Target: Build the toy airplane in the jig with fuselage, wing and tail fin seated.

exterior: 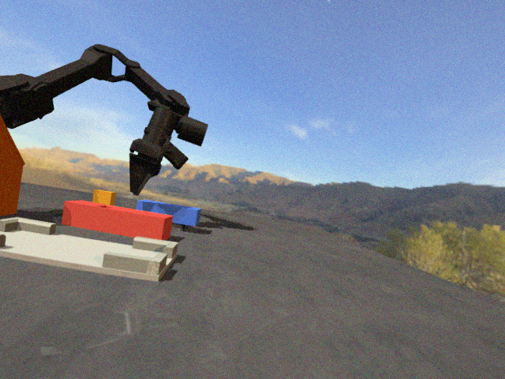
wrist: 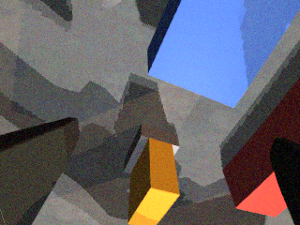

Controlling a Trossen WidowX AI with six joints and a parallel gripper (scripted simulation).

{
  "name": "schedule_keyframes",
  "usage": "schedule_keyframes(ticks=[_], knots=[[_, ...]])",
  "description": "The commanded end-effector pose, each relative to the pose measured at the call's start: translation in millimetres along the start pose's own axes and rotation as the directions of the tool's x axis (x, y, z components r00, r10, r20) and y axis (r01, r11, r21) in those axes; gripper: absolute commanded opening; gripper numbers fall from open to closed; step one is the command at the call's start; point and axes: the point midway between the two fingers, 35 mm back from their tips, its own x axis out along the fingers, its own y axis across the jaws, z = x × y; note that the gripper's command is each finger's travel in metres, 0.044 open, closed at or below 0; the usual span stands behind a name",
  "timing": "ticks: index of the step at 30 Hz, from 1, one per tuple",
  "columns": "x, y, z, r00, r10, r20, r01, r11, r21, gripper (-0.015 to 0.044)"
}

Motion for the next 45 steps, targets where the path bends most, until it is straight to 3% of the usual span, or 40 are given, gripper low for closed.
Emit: schedule_keyframes(ticks=[1, 10, 14, 19, 45], knots=[[-14, -46, -4, 0.998, 0.044, 0.042, -0.049, 0.990, 0.130, 0.0440], [-44, -127, -28, 0.974, 0.118, 0.194, -0.180, 0.921, 0.346, 0.0440], [-41, -127, -27, 0.974, 0.118, 0.194, -0.180, 0.921, 0.346, 0.0440], [8, -120, -18, 0.974, 0.120, 0.194, -0.183, 0.921, 0.345, 0.0440], [45, -116, -9, 0.974, 0.120, 0.194, -0.183, 0.920, 0.345, 0.0440]])
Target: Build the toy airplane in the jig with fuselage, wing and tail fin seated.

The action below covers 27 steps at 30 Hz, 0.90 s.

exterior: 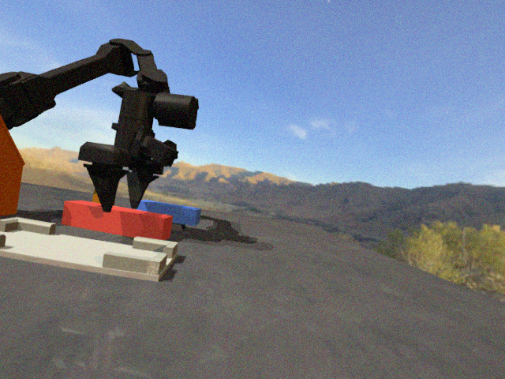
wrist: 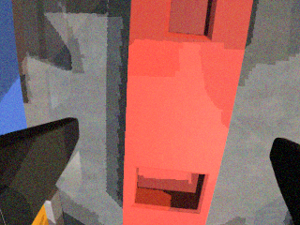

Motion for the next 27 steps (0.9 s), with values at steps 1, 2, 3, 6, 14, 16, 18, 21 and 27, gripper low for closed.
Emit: schedule_keyframes(ticks=[1, 2, 3, 6, 14, 16, 18, 21, 27], knots=[[7, -1, -3, 1.000, 0.004, -0.006, -0.004, 1.000, 0.010, 0.0440], [9, -1, -3, 1.000, 0.005, -0.006, -0.005, 1.000, 0.010, 0.0440], [11, -1, -3, 1.000, 0.005, -0.006, -0.005, 1.000, 0.010, 0.0440], [15, -1, -3, 1.000, 0.005, -0.006, -0.005, 1.000, 0.010, 0.0440], [28, 0, -4, 1.000, 0.007, -0.007, -0.007, 1.000, 0.010, 0.0440], [30, 0, -4, 1.000, 0.007, -0.007, -0.007, 1.000, 0.010, 0.0440], [31, 0, -5, 1.000, 0.008, -0.007, -0.008, 1.000, 0.010, 0.0440], [31, 0, -5, 1.000, 0.008, -0.007, -0.008, 1.000, 0.010, 0.0361], [31, 0, -5, 1.000, 0.008, -0.007, -0.008, 1.000, 0.010, 0.0204]])
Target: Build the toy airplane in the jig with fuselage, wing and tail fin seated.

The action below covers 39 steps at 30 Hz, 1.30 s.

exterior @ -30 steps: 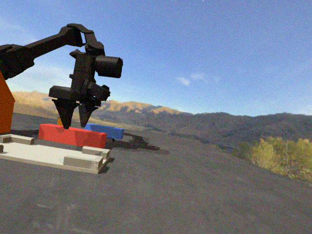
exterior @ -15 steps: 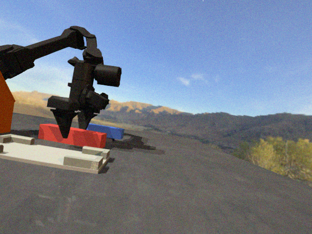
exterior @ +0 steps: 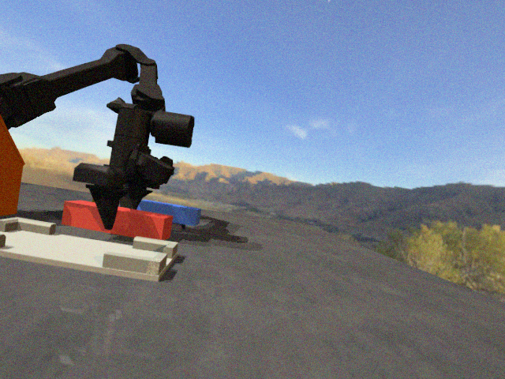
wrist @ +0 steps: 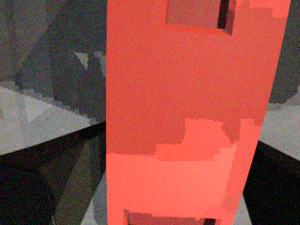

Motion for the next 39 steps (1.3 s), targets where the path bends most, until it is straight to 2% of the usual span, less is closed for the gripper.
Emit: schedule_keyframes(ticks=[1, 8, 14, 19, 39], knots=[[1, 0, -1, 1.000, 0.004, -0.002, -0.004, 1.000, 0.006, 0.0197], [1, 0, -1, 1.000, 0.004, -0.002, -0.004, 1.000, 0.006, 0.0150], [-8, -2, 5, 1.000, -0.005, 0.029, 0.004, 1.000, 0.016, 0.0000], [-18, -5, 12, 0.998, -0.015, 0.059, 0.013, 1.000, 0.026, 0.0000], [-72, -7, 12, 0.999, -0.023, 0.031, 0.023, 1.000, 0.018, 0.0000]])
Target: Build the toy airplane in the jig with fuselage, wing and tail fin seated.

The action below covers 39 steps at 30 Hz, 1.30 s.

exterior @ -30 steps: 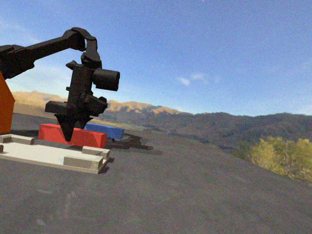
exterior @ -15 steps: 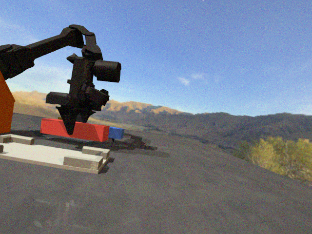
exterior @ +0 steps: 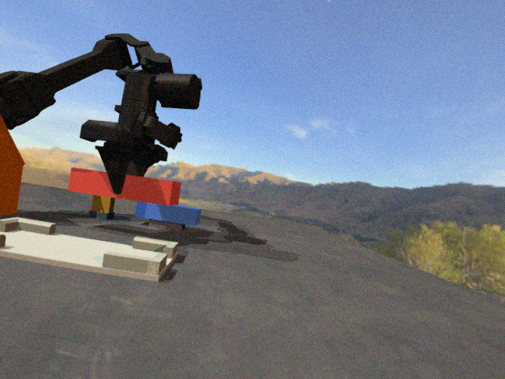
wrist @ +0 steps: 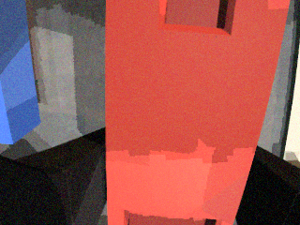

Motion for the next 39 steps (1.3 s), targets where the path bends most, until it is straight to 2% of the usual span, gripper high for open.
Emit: schedule_keyframes(ticks=[1, 20, 39], knots=[[-15, 1, 4, 1.000, -0.004, 0.008, 0.004, 1.000, -0.014, 0.0000], [-69, 5, -7, 1.000, 0.015, -0.022, -0.015, 1.000, -0.025, 0.0000], [-51, -38, 8, 1.000, 0.009, -0.022, -0.011, 0.996, -0.092, 0.0000]])
